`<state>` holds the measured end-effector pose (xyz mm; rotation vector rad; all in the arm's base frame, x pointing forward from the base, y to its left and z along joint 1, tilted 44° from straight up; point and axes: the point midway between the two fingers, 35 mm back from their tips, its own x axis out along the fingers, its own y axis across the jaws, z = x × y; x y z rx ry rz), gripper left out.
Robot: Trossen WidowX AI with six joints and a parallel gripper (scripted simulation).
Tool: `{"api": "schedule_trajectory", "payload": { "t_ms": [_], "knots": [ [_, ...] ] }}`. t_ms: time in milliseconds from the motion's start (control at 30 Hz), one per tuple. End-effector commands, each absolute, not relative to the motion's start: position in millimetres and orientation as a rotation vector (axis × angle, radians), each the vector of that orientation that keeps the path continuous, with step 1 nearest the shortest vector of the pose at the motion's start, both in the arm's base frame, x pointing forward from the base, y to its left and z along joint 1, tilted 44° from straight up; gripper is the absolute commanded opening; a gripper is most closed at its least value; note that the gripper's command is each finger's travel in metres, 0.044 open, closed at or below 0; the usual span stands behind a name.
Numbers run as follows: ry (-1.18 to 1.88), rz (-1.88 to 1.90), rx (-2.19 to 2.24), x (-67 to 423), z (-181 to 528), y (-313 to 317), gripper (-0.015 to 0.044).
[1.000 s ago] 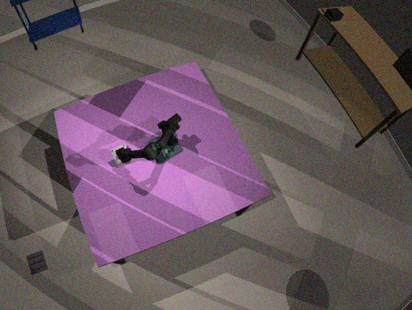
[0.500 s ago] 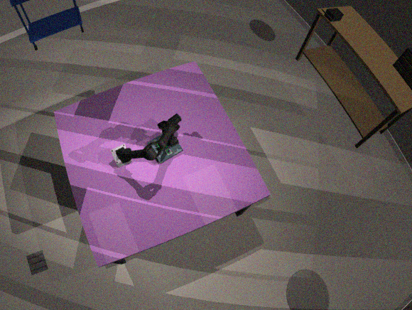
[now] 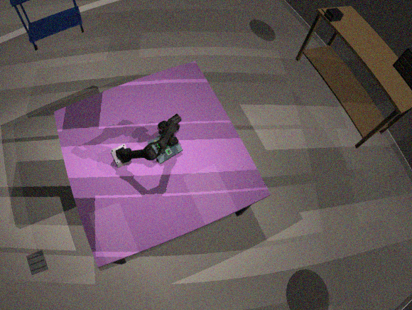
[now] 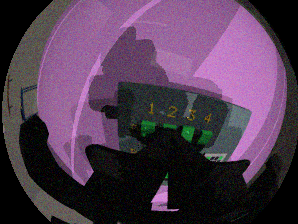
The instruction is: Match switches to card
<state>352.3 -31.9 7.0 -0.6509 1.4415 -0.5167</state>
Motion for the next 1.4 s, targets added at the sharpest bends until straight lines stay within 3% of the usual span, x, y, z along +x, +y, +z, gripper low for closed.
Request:
{"api": "schedule_trajectory", "payload": {
  "t_ms": [0, 433, 633, 967, 1367],
  "knots": [
    [1.448, -0.518, -0.658, 351, 5, -34, 0.0],
    [1.448, -0.518, -0.658, 351, 3, -35, 0.0],
    [1.425, -0.506, -0.661, 344, 51, 11, 0.0],
    [1.427, -0.505, -0.662, 304, 50, 6, 0.0],
    [1.45, -0.517, -0.658, 308, 25, -18, 0.0]
  ]
}}
